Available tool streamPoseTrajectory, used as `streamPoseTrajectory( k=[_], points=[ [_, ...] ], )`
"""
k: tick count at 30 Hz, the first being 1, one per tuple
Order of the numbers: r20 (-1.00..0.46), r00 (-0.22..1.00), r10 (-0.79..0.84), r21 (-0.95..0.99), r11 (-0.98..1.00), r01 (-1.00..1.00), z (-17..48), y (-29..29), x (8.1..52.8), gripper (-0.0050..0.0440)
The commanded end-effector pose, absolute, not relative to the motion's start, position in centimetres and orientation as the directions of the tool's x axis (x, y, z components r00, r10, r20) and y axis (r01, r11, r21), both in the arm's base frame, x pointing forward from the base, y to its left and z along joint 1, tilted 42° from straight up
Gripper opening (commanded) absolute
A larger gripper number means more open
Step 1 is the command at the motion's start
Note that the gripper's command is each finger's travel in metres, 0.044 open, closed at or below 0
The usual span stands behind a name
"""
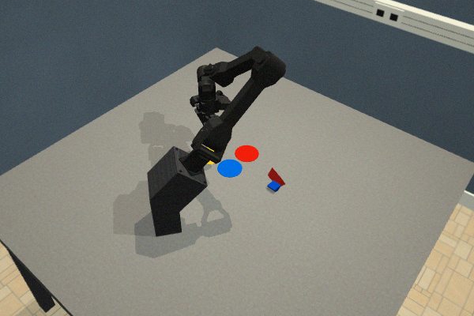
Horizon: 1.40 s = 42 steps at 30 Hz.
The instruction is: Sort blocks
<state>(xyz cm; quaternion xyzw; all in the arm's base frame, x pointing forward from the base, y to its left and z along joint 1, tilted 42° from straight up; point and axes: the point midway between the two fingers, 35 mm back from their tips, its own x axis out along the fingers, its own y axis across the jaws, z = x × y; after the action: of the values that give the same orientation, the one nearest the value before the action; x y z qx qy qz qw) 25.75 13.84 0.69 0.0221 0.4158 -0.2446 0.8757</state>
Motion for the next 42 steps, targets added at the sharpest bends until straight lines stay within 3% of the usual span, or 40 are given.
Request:
streamPoseTrajectory(
  k=[1,9,12,24,42],
  points=[
    [-0.737,0.546,-0.398,-0.144,0.882,0.449,1.2,14.2,26.0,0.0195],
    [-0.737,0.546,-0.398,-0.144,0.882,0.449,1.2,14.2,26.0,0.0195],
    [-0.739,0.548,-0.393,-0.136,0.883,0.450,1.6,14.1,26.2,0.0265],
    [-0.804,0.465,-0.370,-0.184,0.899,0.397,5.5,5.5,28.7,0.0265],
    [-0.787,0.501,-0.359,-0.258,0.930,0.261,11.1,-5.5,27.5,0.0265]
  ],
)
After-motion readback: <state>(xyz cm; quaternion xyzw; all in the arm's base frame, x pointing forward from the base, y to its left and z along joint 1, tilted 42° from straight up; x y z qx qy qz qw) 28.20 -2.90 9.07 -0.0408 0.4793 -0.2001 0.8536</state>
